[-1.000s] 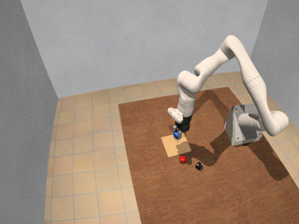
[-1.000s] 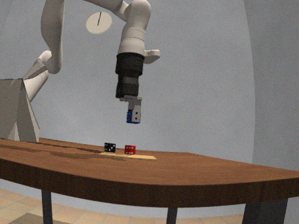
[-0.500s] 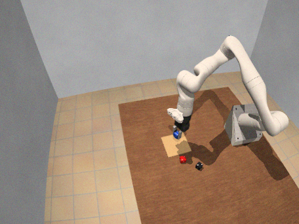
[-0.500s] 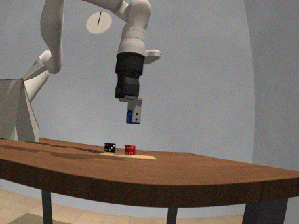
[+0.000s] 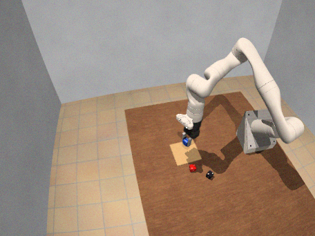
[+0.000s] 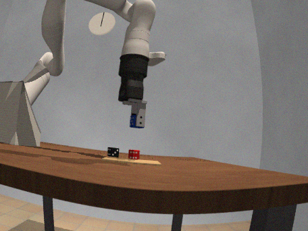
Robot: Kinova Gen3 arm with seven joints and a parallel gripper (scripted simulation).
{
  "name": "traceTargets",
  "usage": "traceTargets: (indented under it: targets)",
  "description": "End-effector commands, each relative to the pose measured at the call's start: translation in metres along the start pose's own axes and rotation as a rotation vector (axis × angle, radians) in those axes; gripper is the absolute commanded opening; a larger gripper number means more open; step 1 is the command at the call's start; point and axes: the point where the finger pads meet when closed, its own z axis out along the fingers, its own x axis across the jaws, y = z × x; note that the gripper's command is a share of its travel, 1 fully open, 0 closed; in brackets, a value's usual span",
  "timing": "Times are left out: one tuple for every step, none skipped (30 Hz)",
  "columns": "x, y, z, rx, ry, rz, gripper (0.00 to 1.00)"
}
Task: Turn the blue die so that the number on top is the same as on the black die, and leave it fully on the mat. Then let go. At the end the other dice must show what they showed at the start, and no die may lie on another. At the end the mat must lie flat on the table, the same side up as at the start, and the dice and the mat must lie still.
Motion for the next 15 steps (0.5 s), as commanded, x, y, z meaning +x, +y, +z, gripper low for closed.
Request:
traceTargets:
  targets:
    - [0.001, 0.000, -0.001, 0.001, 0.002, 0.001, 0.57]
    - [0.001, 0.000, -0.001, 0.002, 0.002, 0.001, 0.57]
    - [0.001, 0.000, -0.002, 0.002, 0.003, 0.002, 0.57]
    - [0.001, 0.000, -0.003, 0.003, 0.003, 0.003, 0.57]
    - [0.001, 0.000, -0.003, 0.003, 0.004, 0.005, 0.57]
    - [0.001, 0.000, -0.003, 0.003, 0.004, 0.005, 0.57]
    - [0.001, 0.000, -0.003, 0.003, 0.004, 0.005, 0.57]
    - [0.001, -0.001, -0.004, 0.004, 0.005, 0.006, 0.57]
    - [0.001, -0.001, -0.006, 0.005, 0.006, 0.009, 0.57]
    - [0.001, -0.001, -0.007, 0.007, 0.007, 0.011, 0.57]
    - [0.002, -0.001, -0.009, 0.009, 0.008, 0.015, 0.57]
    - [0.002, -0.001, -0.011, 0.011, 0.010, 0.018, 0.57]
    - [0.002, -0.001, -0.014, 0.013, 0.012, 0.023, 0.57]
    - [0.003, -0.001, -0.016, 0.015, 0.014, 0.028, 0.57]
    - [0.003, -0.001, -0.020, 0.018, 0.017, 0.033, 0.57]
